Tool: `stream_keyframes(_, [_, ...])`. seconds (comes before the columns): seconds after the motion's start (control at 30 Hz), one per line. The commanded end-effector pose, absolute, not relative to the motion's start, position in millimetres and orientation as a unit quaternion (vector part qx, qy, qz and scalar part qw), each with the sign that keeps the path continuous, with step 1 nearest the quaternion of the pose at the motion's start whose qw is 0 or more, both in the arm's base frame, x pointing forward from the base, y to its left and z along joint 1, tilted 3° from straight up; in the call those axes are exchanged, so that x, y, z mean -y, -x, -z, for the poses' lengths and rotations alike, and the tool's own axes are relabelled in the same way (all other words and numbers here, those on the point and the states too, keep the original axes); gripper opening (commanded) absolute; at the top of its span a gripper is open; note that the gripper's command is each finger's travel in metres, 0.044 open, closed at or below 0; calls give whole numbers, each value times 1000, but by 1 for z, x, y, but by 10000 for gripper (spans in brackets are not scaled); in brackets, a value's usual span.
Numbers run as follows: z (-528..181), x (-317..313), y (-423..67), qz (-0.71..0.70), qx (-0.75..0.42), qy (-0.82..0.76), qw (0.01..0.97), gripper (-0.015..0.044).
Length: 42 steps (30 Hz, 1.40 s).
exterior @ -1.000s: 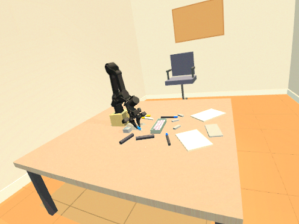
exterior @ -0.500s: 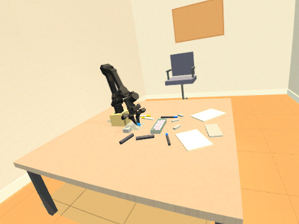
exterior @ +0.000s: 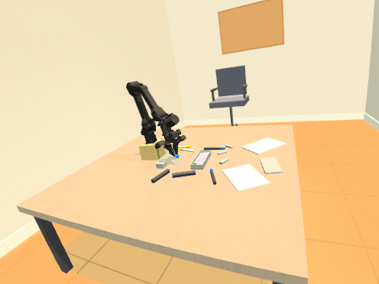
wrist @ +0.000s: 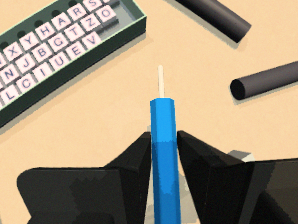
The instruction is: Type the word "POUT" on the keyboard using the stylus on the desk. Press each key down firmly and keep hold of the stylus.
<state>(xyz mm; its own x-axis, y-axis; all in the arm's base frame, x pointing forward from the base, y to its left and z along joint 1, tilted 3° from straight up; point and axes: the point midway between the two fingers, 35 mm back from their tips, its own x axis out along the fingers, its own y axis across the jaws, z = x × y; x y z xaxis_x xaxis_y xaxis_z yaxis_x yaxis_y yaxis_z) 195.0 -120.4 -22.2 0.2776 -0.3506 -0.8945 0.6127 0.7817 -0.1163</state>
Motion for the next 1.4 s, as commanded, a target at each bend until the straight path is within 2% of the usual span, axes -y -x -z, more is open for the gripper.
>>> stream_keyframes(0.0, [20,121,-203,290,-544,-90,782,0])
stream_keyframes(0.67, [8,112,-248,183,-670,118,710,0])
stream_keyframes(1.37, [-6,84,-298,50,-740,342,577,0])
